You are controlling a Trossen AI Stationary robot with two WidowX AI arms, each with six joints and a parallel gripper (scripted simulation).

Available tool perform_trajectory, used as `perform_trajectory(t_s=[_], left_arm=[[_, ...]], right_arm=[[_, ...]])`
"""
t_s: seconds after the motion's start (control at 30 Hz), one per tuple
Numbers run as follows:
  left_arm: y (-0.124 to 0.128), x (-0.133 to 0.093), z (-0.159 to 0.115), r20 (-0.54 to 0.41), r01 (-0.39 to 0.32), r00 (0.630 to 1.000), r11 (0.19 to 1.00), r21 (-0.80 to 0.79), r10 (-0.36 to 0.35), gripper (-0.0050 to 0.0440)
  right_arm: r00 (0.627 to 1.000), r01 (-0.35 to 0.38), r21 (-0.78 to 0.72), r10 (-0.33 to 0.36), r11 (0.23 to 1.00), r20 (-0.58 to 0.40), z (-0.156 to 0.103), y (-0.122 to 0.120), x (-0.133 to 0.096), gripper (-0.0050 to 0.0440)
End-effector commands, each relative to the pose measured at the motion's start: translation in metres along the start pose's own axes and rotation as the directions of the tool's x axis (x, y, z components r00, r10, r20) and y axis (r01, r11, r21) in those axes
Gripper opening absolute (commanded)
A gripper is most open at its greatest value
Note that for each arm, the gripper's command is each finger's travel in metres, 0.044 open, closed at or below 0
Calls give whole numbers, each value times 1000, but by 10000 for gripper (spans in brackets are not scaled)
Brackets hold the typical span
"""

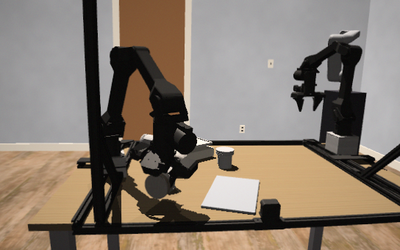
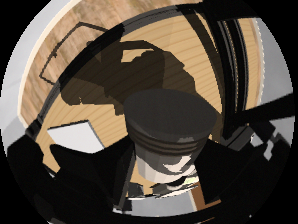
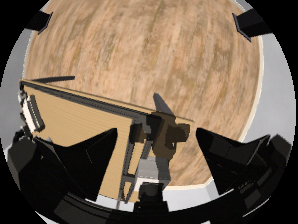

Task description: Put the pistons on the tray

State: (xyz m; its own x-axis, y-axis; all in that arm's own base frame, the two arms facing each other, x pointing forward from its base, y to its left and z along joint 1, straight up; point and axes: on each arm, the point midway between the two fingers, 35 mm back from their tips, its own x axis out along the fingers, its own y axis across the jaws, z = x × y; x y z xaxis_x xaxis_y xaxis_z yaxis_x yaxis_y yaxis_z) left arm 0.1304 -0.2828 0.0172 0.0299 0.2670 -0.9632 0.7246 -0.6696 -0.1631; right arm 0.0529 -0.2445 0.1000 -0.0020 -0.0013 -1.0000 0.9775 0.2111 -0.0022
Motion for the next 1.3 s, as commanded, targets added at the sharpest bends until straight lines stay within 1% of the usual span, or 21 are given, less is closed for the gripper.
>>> perform_trajectory(t_s=[0.0,0.83,1.27], left_arm=[[3,-11,-1,7,-25,1000,1000,-2,25,158],[-3,-48,-9,7,-26,1000,1000,-2,26,158],[-1,-55,-9,15,-42,999,999,-8,42,158]], right_arm=[[1000,-2,-2,2,1000,-1,0,0,0,440],[1000,-2,-2,2,1000,-1,0,0,0,440],[1000,-2,-2,2,1000,-1,0,0,0,440]])
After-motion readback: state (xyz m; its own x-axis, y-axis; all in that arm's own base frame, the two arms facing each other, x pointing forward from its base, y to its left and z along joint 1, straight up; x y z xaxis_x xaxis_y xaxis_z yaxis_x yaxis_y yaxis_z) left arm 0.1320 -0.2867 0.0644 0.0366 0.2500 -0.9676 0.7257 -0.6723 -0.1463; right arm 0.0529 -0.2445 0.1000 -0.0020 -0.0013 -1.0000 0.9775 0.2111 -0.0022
